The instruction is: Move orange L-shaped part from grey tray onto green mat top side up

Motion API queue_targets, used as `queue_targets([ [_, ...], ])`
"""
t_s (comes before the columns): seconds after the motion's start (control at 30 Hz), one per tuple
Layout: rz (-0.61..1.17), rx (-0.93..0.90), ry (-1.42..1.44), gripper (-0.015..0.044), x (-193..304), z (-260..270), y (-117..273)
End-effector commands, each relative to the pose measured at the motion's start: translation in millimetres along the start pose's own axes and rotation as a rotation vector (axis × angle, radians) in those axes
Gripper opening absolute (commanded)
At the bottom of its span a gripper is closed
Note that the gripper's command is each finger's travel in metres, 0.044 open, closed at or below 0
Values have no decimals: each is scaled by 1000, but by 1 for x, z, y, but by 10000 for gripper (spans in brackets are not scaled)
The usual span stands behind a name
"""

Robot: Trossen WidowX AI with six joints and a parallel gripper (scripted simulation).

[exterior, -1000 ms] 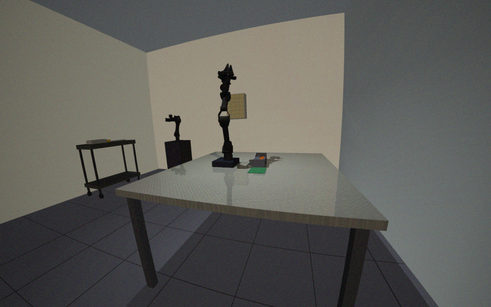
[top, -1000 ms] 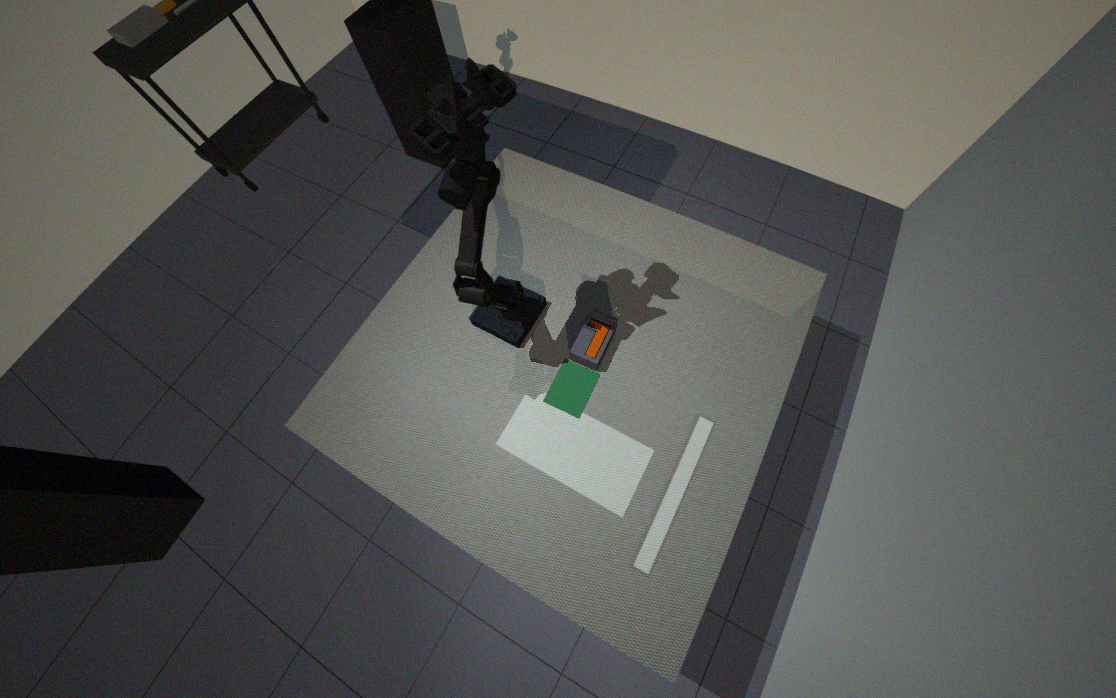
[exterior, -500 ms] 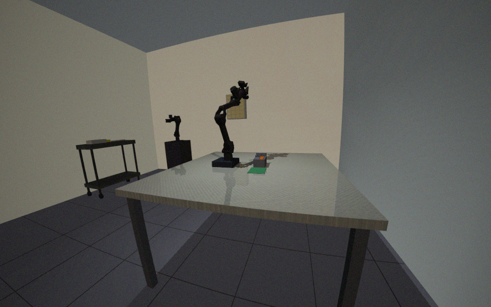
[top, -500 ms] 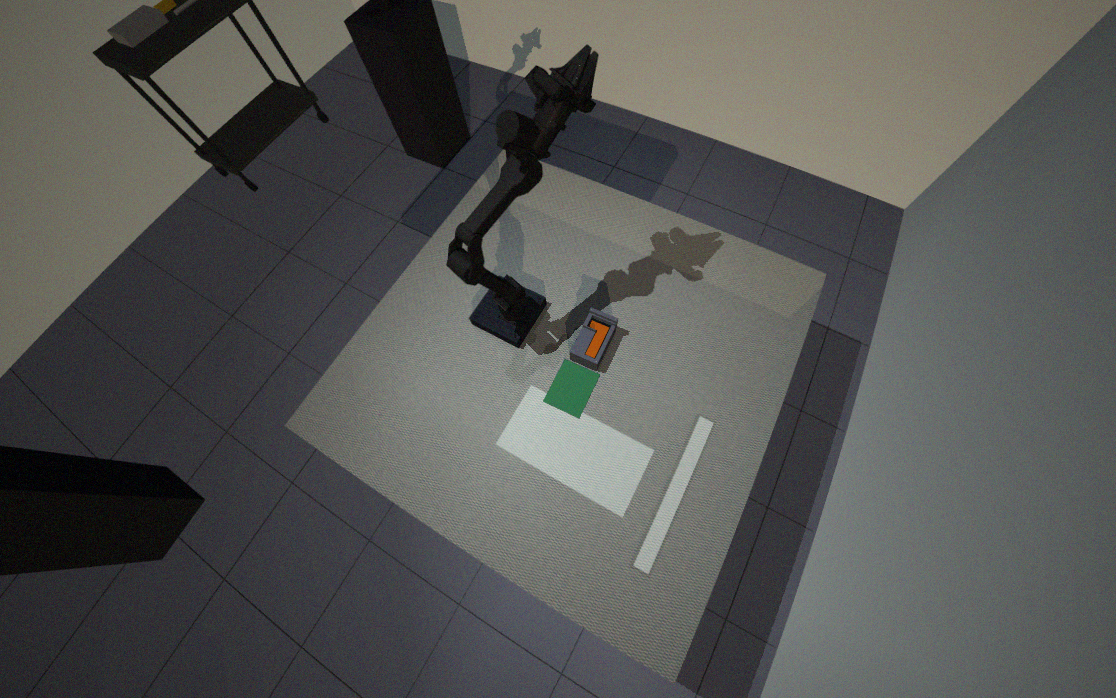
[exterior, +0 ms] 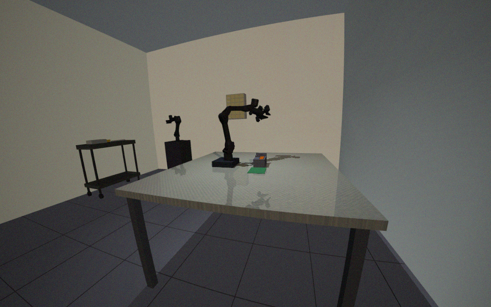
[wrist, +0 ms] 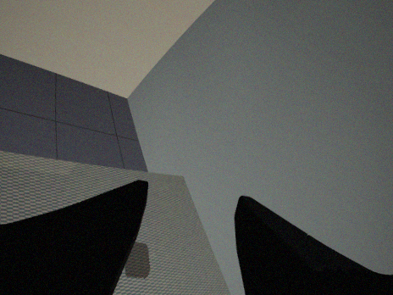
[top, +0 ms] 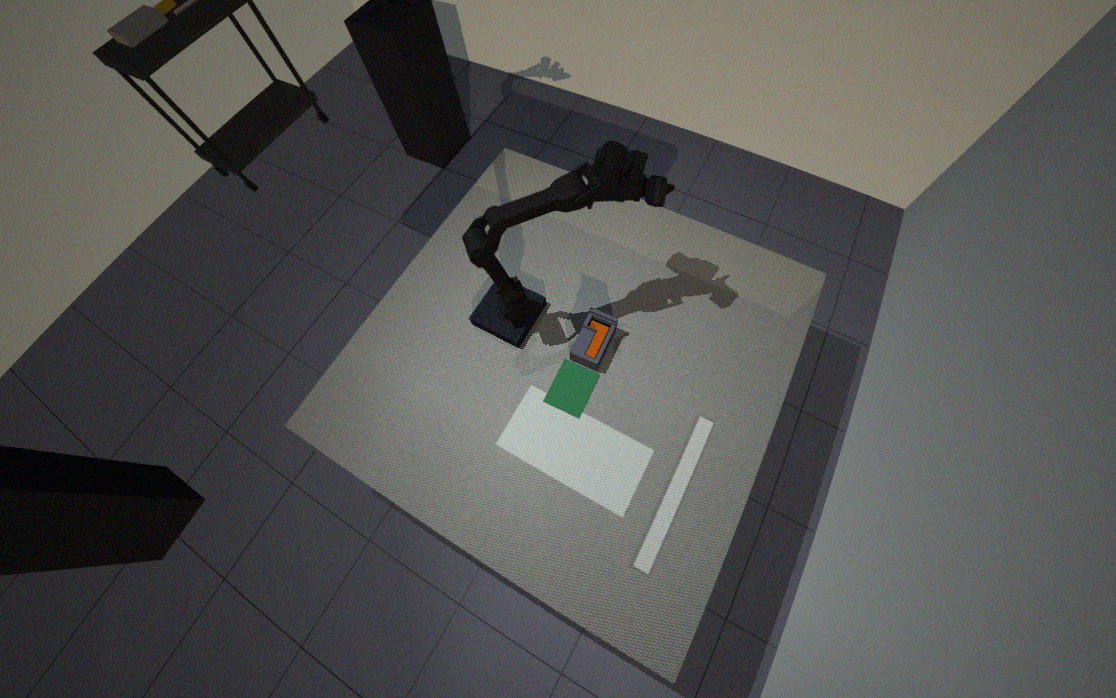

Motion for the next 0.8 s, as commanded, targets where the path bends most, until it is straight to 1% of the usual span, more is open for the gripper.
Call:
queue_targets([
  [0.0,275,6,-206,180,69,-14,-13],
  [0.1,517,50,-408,180,128,-25,-12],
  [0.17,688,98,-556,180,167,-31,-4],
  [0.3,1040,250,-879,180,237,-39,30],
  [0.4,1275,390,-1098,180,274,-39,62],
  [0.47,1327,426,-1146,180,280,-39,70],
  [0.67,1327,426,-1146,180,280,-39,70],
  [0.77,1327,426,-1146,180,292,-35,65],
])
Point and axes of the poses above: the point midway between the two fingers, 35 mm back from their tips, its own y axis back along the fingers, its own z axis across the jaws, x = y × z, the point moved 3 cm from there along y, back along the fingers, and after that the axes turned 14 degrees about -y, right-handed, at the moved point
